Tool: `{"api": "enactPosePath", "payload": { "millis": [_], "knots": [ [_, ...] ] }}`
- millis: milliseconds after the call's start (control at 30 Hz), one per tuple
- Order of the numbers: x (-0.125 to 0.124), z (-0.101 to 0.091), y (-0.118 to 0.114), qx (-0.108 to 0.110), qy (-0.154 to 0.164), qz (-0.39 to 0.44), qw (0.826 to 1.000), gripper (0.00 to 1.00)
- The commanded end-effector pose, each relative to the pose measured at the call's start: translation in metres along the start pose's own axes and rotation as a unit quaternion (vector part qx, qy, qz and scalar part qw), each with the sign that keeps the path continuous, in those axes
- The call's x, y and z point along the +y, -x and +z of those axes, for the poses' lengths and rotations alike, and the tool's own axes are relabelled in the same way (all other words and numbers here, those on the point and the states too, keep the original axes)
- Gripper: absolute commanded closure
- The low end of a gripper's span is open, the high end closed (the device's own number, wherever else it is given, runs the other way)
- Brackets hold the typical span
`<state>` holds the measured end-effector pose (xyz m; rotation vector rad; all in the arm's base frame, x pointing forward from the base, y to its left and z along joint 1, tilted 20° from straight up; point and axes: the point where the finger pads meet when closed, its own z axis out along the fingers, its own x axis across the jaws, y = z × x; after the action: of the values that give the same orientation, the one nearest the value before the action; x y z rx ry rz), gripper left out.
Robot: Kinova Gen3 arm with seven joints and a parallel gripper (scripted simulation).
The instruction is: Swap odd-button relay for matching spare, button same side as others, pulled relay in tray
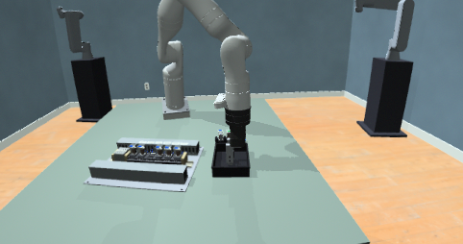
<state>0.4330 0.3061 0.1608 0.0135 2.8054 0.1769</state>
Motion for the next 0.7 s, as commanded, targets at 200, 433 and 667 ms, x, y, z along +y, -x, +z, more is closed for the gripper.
{"api": "enactPosePath", "payload": {
  "millis": [200,433,667],
  "knots": [
    [0.0001,-0.0013,0.0017,-0.001,0.0,0.0,1.0,1.0],
    [0.0005,-0.0018,0.002,-0.001,0.0,0.0,1.0,1.0],
    [0.0009,-0.0023,0.0025,-0.001,0.0,0.0,1.0,1.0]
  ]
}}
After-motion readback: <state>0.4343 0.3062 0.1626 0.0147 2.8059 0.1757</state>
